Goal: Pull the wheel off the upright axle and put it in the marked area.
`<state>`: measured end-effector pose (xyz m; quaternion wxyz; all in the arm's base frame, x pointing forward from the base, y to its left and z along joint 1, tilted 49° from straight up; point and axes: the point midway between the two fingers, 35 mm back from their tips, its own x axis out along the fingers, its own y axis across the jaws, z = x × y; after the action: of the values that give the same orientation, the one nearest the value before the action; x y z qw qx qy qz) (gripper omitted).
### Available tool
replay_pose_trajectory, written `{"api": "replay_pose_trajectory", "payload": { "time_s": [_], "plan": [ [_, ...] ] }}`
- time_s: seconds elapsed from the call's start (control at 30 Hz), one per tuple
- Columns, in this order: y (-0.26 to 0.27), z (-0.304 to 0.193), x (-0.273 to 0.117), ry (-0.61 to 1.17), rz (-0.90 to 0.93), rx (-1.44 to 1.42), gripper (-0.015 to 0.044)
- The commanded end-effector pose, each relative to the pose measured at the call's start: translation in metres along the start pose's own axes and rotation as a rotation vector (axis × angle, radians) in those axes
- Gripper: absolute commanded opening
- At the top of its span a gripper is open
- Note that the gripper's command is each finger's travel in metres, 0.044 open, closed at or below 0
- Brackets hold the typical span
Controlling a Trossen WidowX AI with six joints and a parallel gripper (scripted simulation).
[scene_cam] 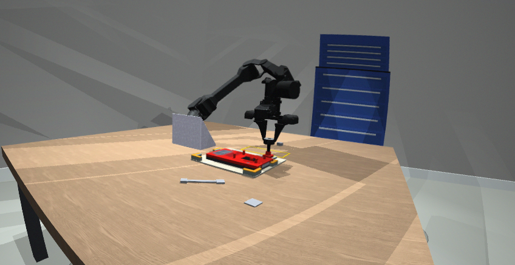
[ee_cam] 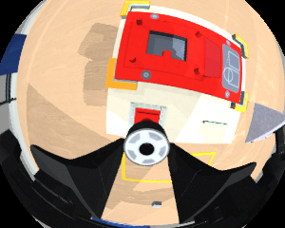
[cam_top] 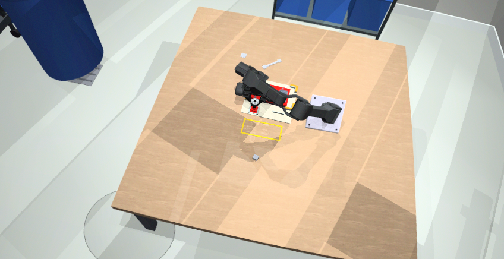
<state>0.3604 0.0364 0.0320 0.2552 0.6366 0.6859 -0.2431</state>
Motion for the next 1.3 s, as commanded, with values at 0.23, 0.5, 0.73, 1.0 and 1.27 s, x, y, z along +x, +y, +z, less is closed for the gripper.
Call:
{"api": "replay_pose_trajectory", "payload": {
  "time_s": [0.23, 0.5, 0.73, 1.0, 1.27],
  "plan": [
    [0.0, 0.001, -0.005, -0.003, 0.002, -0.004, 0.0],
    [0.0, 0.001, -0.009, -0.003, 0.003, -0.003, 0.0],
    [0.0, 0.0, -0.032, -0.003, 0.003, -0.002, 0.0],
    [-0.002, -0.007, -0.035, 0.001, 0.003, 0.003, 0.0],
    [-0.015, -0.034, -0.038, 0.0, 0.002, 0.002, 0.0]
  ]
}}
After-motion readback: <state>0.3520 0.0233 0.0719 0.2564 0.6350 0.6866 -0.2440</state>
